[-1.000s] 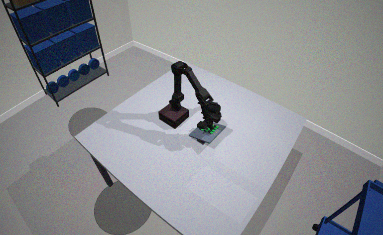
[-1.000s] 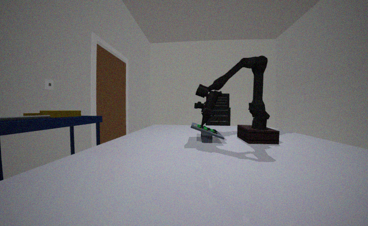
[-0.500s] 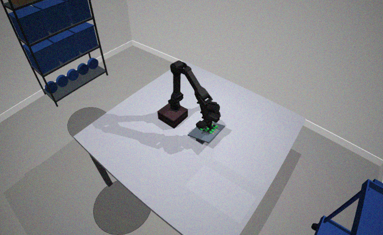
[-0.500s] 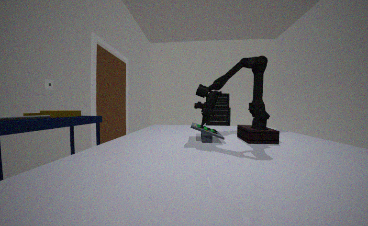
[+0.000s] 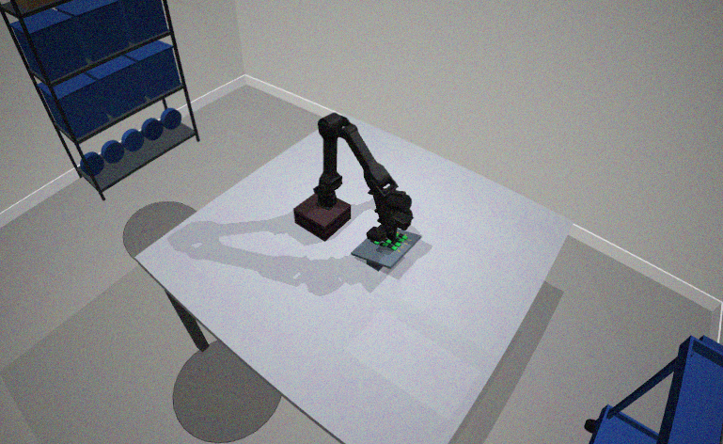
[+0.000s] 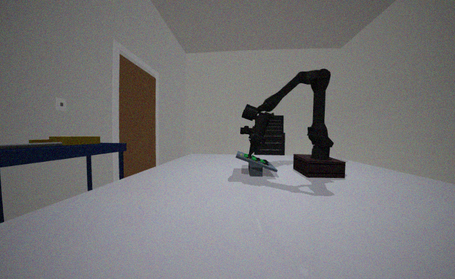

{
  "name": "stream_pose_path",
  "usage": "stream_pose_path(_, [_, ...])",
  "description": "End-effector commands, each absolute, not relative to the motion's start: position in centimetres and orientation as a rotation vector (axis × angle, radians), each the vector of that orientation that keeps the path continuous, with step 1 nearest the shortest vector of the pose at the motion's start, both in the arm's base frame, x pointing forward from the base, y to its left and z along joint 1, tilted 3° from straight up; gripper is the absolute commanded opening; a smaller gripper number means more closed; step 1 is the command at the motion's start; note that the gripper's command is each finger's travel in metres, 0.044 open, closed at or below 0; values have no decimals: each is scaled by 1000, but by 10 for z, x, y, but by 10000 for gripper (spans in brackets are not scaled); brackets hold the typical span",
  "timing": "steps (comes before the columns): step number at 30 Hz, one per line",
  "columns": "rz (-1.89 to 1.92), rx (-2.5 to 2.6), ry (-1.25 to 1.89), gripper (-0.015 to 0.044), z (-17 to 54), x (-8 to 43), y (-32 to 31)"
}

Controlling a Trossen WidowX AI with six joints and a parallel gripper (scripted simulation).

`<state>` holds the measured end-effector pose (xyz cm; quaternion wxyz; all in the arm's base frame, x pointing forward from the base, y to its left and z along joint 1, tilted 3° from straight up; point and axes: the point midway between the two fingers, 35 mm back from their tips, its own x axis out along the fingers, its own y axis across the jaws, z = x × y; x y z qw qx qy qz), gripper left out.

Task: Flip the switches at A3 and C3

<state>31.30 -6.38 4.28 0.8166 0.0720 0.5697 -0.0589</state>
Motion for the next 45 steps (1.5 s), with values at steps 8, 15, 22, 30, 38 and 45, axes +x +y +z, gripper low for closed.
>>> stream_pose_path(8, [-133,155,1215,0,41,313,-64])
stream_pose_path(15, [-133,155,1215,0,40,313,-64])
stream_pose_path(22, [-133,155,1215,0,39,314,-64])
stream_pose_path(30, [-133,155,1215,0,38,314,-64])
stream_pose_path(38, [-131,157,1241,0,97,295,-64])
stream_pose_path(45, [-131,158,1245,0,93,267,-59])
